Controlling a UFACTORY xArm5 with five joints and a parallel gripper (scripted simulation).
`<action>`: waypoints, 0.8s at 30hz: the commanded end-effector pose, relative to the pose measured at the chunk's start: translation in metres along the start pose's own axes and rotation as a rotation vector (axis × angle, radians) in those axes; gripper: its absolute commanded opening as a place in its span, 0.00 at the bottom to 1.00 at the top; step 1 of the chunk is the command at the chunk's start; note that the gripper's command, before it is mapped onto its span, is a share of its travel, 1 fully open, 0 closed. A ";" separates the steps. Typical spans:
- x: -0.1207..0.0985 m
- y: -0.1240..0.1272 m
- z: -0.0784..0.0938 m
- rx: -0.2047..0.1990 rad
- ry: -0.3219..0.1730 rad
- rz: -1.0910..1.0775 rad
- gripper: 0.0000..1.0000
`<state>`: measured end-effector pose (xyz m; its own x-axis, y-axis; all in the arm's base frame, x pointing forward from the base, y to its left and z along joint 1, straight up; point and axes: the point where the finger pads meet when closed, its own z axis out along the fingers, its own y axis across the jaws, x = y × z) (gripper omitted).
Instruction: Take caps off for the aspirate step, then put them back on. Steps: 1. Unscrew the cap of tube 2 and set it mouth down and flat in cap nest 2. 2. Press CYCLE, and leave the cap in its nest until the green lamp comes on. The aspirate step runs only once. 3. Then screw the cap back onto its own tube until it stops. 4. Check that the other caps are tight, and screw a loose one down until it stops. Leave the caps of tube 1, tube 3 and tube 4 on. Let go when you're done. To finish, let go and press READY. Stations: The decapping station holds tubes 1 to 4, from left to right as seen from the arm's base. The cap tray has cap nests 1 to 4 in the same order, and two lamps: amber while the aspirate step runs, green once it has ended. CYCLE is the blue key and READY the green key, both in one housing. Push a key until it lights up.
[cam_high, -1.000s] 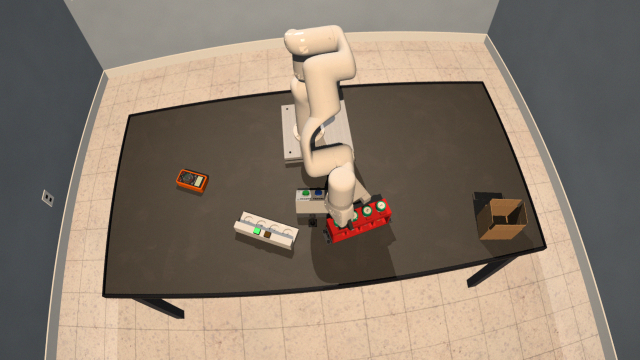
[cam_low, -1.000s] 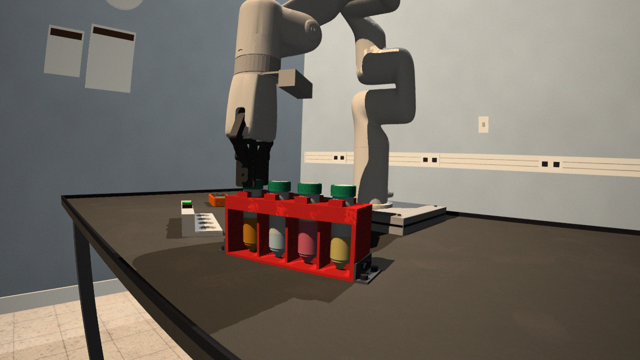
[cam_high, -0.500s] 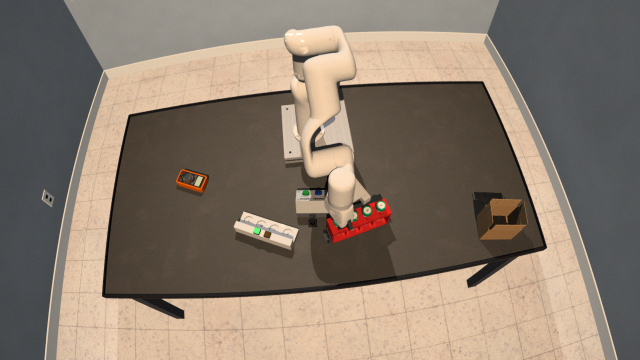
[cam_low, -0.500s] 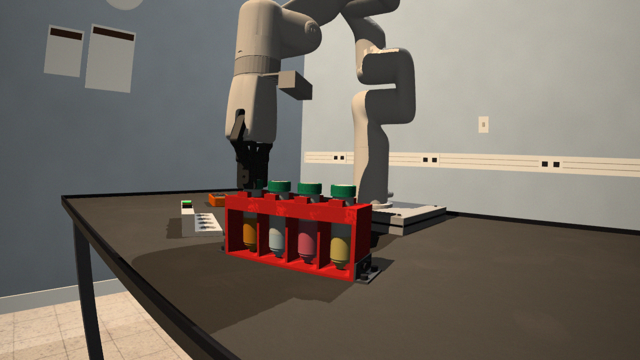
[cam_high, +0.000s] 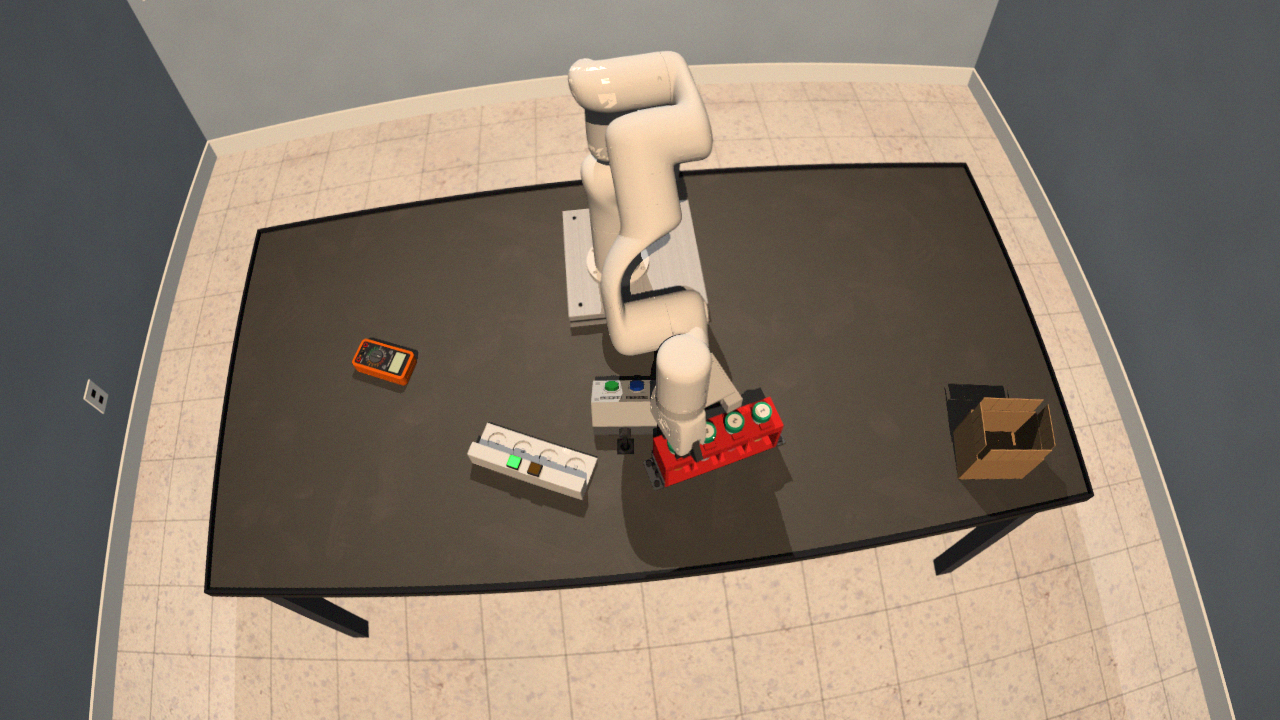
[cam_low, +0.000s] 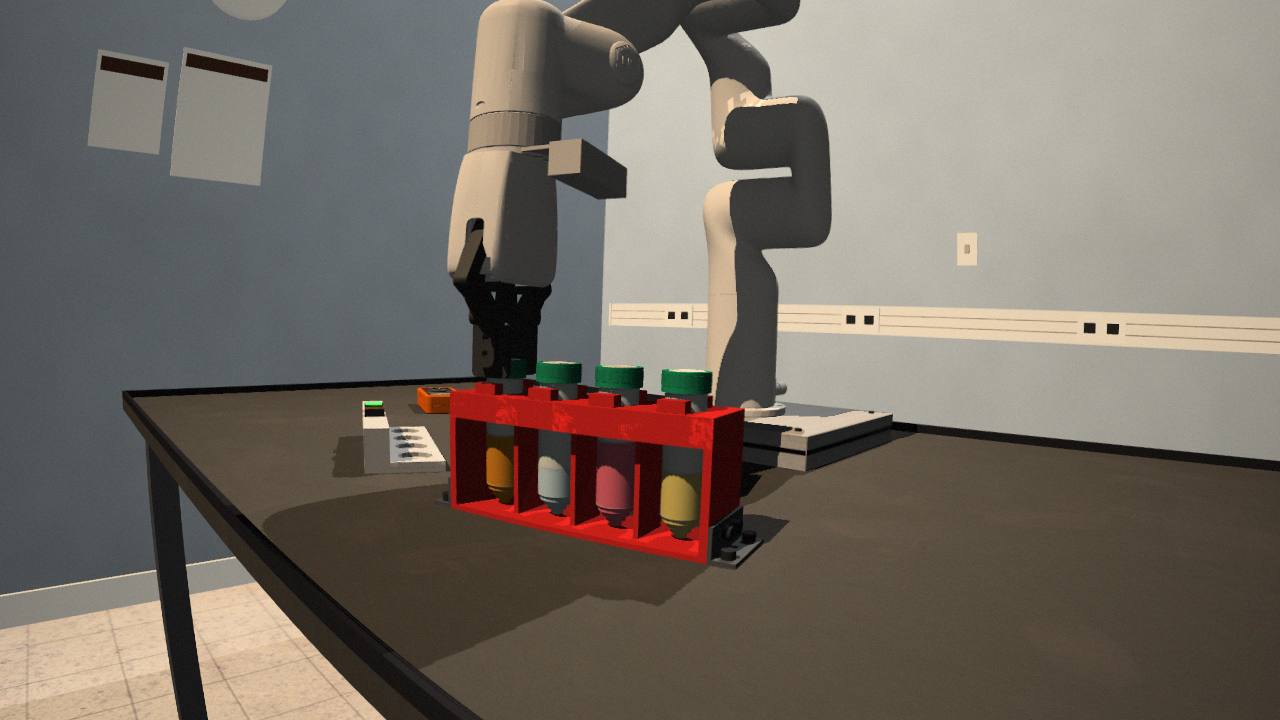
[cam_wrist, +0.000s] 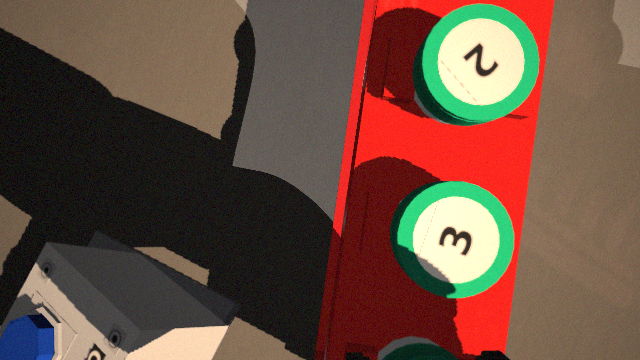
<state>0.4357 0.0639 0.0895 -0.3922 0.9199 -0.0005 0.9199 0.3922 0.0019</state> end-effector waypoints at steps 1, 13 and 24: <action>0.000 0.001 -0.001 -0.004 0.000 0.089 0.00; 0.000 0.001 -0.001 -0.004 0.001 0.289 0.00; 0.000 0.001 -0.001 -0.004 0.001 0.398 0.46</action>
<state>0.4355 0.0639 0.0891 -0.0145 0.9999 0.0001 0.9999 0.0145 0.0013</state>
